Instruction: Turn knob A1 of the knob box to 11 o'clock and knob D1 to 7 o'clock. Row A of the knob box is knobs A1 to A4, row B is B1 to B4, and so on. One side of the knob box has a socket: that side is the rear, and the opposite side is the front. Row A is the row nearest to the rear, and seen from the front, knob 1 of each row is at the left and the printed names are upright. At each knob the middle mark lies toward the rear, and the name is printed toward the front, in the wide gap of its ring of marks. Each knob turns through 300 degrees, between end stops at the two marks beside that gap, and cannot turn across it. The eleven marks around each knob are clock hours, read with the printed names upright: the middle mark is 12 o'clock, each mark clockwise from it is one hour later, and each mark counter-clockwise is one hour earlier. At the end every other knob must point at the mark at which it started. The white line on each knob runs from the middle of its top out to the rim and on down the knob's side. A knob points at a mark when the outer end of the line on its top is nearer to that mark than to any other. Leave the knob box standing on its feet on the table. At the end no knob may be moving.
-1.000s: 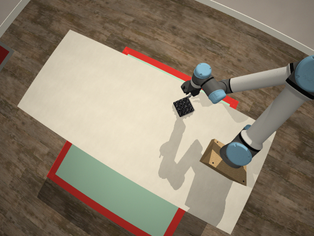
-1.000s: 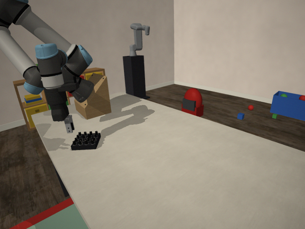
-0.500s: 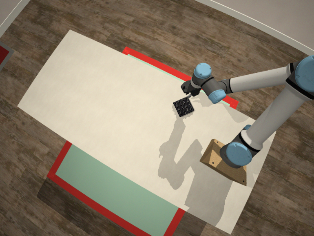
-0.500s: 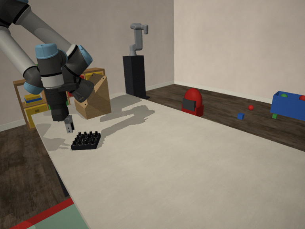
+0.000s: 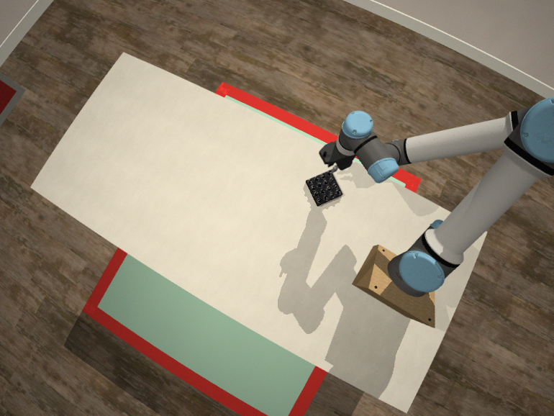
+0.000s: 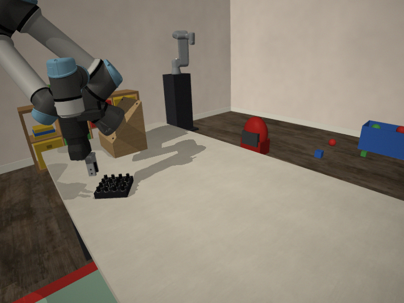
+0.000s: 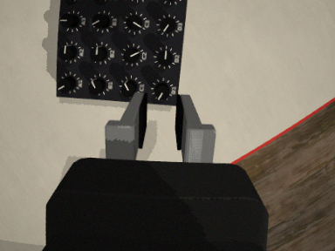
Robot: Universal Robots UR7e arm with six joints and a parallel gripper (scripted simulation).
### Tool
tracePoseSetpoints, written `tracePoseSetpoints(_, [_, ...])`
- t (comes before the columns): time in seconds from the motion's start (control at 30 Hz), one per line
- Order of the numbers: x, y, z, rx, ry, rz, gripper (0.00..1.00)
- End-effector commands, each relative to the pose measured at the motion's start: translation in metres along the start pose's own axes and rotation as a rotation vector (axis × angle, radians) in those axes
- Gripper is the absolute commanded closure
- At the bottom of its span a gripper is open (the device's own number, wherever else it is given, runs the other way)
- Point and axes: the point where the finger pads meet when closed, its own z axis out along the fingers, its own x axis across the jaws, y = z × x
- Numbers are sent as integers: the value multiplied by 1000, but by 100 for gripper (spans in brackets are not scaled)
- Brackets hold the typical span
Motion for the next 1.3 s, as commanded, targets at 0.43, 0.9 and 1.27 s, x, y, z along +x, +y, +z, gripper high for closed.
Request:
tracePoseSetpoints(0.43, [0,0,2,0,1,1,54])
tracePoseSetpoints(0.9, [0,0,13,0,1,1,54])
tracePoseSetpoints(1.27, [0,-1,24,0,1,1,54])
